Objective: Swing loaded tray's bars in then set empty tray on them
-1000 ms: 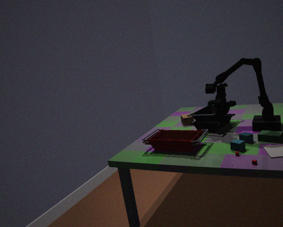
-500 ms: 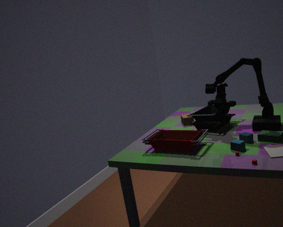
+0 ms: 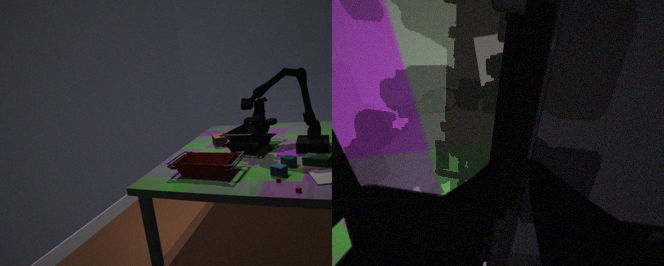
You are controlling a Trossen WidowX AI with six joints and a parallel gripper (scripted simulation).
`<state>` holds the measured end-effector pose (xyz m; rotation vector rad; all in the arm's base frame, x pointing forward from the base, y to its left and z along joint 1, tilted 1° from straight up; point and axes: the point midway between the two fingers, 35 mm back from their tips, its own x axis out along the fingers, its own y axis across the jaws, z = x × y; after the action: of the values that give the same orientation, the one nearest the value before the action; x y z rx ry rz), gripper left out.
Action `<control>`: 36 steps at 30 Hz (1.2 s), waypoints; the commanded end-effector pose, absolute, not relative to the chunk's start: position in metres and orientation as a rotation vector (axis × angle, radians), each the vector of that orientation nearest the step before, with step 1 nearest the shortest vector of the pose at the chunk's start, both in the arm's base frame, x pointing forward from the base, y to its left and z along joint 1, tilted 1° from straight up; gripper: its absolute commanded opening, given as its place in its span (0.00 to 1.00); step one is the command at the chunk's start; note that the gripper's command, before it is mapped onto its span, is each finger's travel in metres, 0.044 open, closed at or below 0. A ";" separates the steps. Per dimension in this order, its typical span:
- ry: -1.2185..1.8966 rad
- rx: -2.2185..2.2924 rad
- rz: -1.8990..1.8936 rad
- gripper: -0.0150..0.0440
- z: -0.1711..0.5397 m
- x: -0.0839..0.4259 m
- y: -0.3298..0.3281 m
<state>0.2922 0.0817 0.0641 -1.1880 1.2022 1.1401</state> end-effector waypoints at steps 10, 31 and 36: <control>1.228 -1.174 1.162 0.25 0.058 0.286 0.081; 1.228 -1.174 1.162 0.30 0.058 0.286 0.081; 1.228 -1.174 1.162 0.43 0.058 0.286 0.081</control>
<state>0.2922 0.0818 0.0640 -1.1878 1.2022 1.1403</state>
